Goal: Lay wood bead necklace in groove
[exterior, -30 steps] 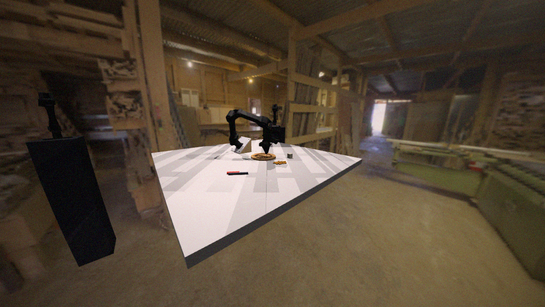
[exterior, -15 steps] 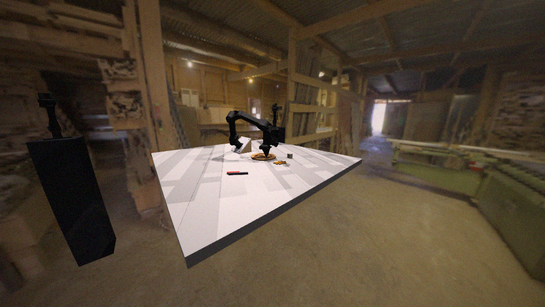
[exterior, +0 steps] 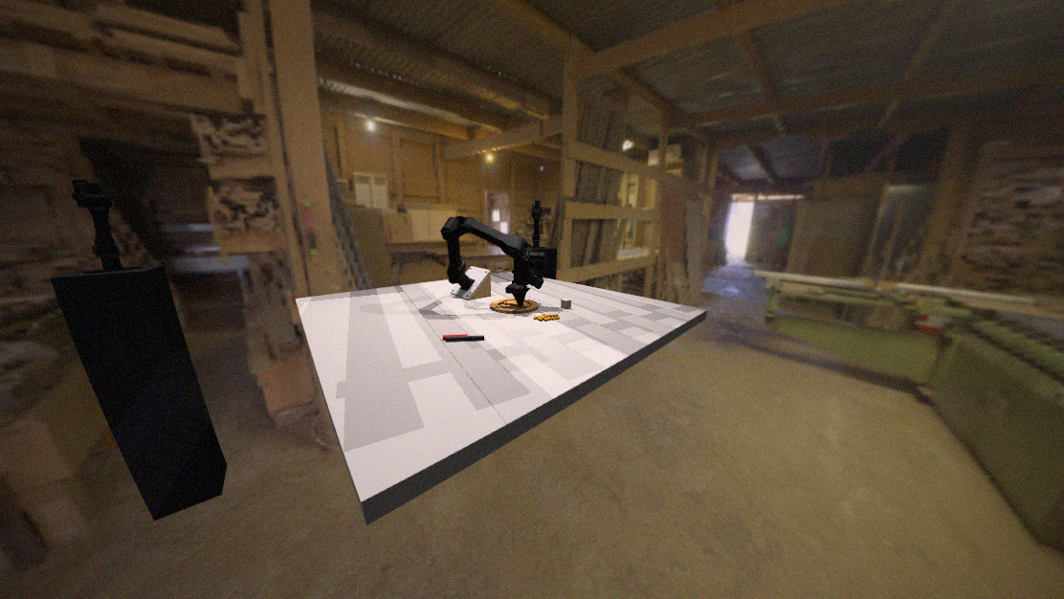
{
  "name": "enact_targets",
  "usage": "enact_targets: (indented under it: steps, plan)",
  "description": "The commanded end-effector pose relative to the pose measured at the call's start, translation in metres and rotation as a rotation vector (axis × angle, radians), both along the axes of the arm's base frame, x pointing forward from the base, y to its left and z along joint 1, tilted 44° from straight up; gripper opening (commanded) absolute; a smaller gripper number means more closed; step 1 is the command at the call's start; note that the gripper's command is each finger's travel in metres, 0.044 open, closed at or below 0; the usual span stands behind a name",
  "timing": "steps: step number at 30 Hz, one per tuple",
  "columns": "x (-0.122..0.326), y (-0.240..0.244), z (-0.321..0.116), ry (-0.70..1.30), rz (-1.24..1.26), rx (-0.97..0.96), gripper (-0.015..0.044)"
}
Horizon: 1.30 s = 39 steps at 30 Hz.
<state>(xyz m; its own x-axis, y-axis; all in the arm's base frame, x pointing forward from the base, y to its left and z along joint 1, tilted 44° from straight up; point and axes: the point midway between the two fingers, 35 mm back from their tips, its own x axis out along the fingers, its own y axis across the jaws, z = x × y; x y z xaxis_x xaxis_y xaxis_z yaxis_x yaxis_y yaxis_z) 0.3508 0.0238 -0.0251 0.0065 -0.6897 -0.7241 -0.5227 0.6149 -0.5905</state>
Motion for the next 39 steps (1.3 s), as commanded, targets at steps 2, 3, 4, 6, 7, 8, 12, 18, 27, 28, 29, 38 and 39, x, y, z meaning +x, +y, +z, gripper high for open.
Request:
enact_targets:
  steps: [2,3,4,6,7,8,12,18,27,28,29,38,39]
  plan:
    - [0.0001,0.0003,0.0002,0.0,0.0,0.0,0.0]
    - [0.0001,0.0003,0.0002,0.0,0.0,0.0,0.0]
    - [0.0001,0.0003,0.0002,0.0,0.0,0.0,0.0]
    - [0.0001,0.0003,0.0002,0.0,0.0,0.0,0.0]
    - [0.0001,0.0003,0.0002,0.0,0.0,0.0,0.0]
    - [0.0001,0.0003,0.0002,0.0,0.0,0.0,0.0]
    - [0.0001,0.0003,0.0002,0.0,0.0,0.0,0.0]
    - [0.0001,0.0003,0.0002,0.0,0.0,0.0,0.0]
    - [0.0001,0.0003,0.0002,0.0,0.0,0.0,0.0]
    - [0.0001,0.0003,0.0002,0.0,0.0,0.0,0.0]
    - [0.0001,0.0003,0.0002,0.0,0.0,0.0,0.0]
    - [0.0013,0.0028,0.0057,0.001,0.003,-0.006,0.0]
    - [0.0032,0.0021,0.0065,0.001,0.003,-0.006,0.0]
